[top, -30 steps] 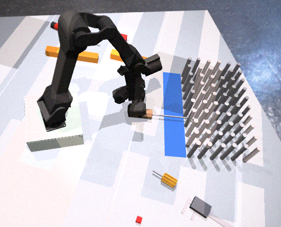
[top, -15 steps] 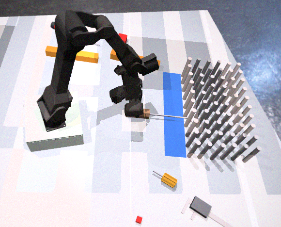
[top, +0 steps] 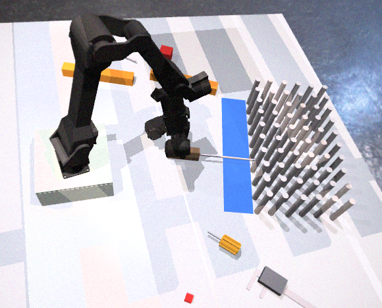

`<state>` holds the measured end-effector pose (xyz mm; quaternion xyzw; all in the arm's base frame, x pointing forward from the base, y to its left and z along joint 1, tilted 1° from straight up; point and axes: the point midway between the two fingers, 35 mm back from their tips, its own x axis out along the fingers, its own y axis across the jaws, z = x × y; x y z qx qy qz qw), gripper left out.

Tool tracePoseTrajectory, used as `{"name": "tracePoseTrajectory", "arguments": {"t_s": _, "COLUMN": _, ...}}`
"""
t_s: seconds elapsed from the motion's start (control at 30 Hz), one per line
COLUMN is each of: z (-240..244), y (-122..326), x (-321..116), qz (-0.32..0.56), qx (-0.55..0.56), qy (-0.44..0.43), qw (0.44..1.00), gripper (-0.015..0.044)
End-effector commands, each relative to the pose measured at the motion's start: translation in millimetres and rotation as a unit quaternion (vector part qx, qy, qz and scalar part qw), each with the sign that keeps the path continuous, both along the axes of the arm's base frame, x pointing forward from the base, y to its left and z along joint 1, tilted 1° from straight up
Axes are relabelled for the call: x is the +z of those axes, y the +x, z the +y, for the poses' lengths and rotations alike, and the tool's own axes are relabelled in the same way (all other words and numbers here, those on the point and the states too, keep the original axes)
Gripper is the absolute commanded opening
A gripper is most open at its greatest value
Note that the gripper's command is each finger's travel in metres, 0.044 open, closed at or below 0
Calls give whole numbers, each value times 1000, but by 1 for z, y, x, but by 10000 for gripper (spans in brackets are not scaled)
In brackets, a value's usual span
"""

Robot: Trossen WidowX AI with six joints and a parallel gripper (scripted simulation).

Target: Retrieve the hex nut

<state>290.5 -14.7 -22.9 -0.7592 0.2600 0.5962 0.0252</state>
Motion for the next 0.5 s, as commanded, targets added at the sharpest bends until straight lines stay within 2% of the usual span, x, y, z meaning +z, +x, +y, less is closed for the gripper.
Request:
{"name": "tracePoseTrajectory", "arguments": {"t_s": 0.0, "z": 0, "y": -3, "x": 0, "qz": -1, "qx": -2, "qy": -2, "qw": 1000, "gripper": 0}}
{"name": "tracePoseTrajectory", "arguments": {"t_s": 0.47, "z": 5, "y": -13, "x": 0, "qz": -1, "qx": -2, "qy": -2, "qw": 1000, "gripper": 0}}
